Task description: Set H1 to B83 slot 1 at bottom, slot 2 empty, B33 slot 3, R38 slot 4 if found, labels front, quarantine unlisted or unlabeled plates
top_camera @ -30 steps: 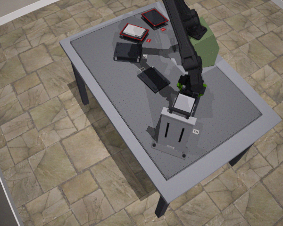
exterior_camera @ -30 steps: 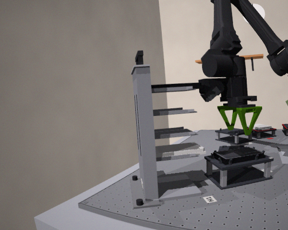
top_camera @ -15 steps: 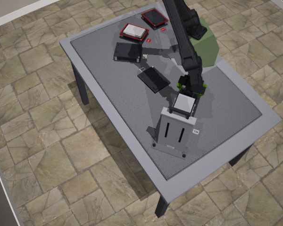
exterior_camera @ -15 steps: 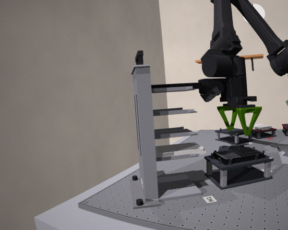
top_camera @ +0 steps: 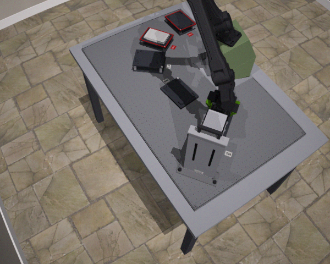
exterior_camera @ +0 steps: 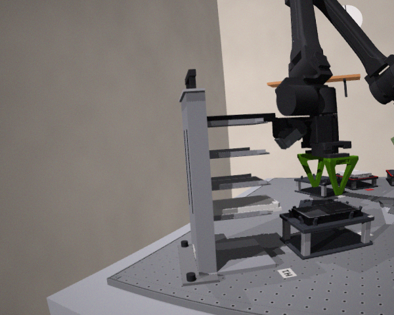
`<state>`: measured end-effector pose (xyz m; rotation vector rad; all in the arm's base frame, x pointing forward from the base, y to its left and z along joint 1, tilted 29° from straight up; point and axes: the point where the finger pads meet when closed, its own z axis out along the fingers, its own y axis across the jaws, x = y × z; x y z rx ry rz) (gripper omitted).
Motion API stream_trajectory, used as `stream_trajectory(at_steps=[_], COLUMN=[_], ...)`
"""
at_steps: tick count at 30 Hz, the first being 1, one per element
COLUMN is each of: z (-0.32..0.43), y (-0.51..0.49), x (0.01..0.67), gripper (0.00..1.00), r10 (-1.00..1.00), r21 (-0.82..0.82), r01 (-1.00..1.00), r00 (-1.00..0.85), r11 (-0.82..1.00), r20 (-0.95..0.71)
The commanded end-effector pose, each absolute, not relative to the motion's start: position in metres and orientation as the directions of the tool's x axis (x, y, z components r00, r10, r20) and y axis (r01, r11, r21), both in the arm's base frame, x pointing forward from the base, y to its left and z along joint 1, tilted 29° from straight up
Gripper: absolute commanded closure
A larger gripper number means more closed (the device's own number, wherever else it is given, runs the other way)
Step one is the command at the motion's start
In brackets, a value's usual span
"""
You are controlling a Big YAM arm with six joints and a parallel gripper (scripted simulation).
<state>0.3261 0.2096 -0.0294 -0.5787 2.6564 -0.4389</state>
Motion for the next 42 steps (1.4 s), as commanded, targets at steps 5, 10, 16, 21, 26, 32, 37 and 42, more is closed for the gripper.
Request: stream_trajectory(at_steps=[5, 10, 16, 21, 26, 32, 37, 42], z=[-0.04, -0.042, -0.05, -0.056, -0.059, -0.066, -0.07, -0.074], y=[0.206, 0.207, 0.203, 0.202, 0.201, 0.201, 0.201, 0.201], x=[0.334, 0.336, 0.339, 0.342, 0.344, 0.349, 0.354, 0.357], gripper=[0.0, 0.0, 0.0, 0.0, 0.0, 0.0, 0.0, 0.0], r10=[-0.456, -0.458, -0.456, -0.456, -0.456, -0.456, -0.455, -0.454], r21=[-0.377, -0.376, -0.377, -0.377, -0.377, -0.376, -0.374, -0.373], r01=[-0.335, -0.336, -0.335, -0.335, -0.335, -0.334, -0.333, -0.331], r00=[-0.838, -0.836, -0.838, -0.838, -0.837, -0.837, -0.835, -0.834], r11=[0.863, 0.863, 0.863, 0.863, 0.864, 0.864, 0.866, 0.866], r20=[-0.3, -0.303, -0.3, -0.3, -0.301, -0.304, -0.309, -0.312])
